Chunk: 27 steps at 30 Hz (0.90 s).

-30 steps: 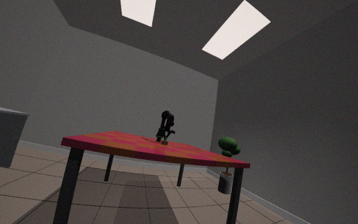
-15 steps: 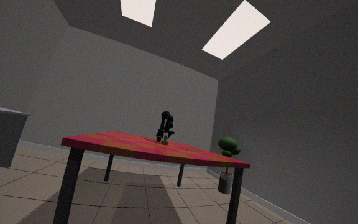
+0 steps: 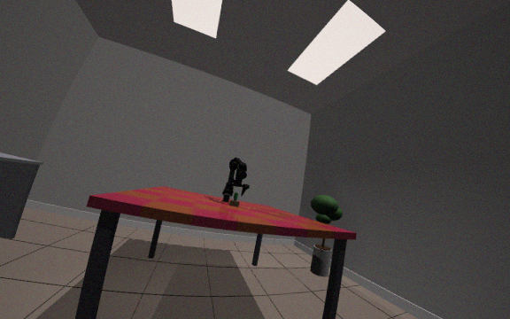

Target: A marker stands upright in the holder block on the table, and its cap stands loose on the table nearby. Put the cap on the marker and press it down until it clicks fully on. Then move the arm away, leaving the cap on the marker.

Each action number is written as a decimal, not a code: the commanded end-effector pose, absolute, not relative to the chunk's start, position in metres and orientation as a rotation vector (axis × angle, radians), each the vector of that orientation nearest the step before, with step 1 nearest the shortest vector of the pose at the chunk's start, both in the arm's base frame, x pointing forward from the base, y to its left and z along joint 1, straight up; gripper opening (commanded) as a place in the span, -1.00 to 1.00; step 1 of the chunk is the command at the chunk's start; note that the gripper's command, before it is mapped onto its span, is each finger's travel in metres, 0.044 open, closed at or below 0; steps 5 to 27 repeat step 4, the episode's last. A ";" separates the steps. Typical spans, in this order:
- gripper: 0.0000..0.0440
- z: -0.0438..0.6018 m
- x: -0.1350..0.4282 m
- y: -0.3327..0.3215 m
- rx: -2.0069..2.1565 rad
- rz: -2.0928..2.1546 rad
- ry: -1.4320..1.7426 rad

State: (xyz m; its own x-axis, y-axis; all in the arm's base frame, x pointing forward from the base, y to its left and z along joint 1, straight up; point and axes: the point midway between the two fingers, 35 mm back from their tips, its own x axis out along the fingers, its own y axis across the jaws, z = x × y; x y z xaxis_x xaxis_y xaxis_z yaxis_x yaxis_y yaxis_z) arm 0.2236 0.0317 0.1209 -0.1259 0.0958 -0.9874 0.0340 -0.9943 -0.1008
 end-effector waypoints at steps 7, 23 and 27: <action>1.00 0.142 0.230 0.033 -2.127 2.245 -0.193; 1.00 0.142 0.230 0.033 -2.127 2.245 -0.193; 1.00 0.142 0.230 0.033 -2.127 2.245 -0.193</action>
